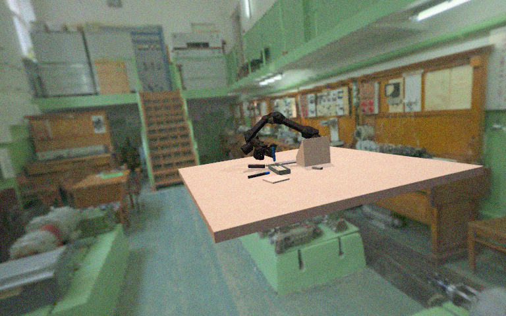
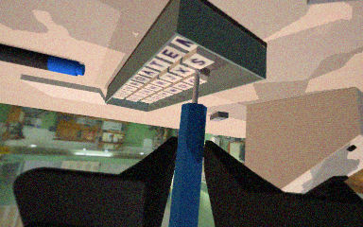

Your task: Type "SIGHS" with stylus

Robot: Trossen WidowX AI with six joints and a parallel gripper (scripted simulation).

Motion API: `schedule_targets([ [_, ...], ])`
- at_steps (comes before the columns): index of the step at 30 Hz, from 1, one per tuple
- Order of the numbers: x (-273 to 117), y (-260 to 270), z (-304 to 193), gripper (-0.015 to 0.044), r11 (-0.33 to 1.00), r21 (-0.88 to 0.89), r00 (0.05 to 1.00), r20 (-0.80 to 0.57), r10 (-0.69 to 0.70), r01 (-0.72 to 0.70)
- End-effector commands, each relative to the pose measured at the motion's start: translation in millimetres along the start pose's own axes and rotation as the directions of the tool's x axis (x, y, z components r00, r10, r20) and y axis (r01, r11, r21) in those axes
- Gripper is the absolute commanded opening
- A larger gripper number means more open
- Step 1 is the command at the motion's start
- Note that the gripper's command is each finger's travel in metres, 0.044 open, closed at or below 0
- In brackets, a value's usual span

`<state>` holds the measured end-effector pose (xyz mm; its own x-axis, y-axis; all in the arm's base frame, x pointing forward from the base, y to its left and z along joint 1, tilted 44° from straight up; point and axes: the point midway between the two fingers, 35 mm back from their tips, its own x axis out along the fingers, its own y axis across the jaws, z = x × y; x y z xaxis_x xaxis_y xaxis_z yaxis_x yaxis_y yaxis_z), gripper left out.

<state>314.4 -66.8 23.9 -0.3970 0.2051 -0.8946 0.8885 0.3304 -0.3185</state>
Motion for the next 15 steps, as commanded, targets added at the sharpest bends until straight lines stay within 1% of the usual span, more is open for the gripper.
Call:
schedule_targets([
  [1, -10.1, -0.3, -19.2, 0.0081, 1.000, 0.001, 1.000, -0.003, 0.002, -0.002],
  [15, -11.8, 0.2, -22.1, 0.0081, 1.000, -0.011, 1.000, 0.005, 0.003, -0.003],
])
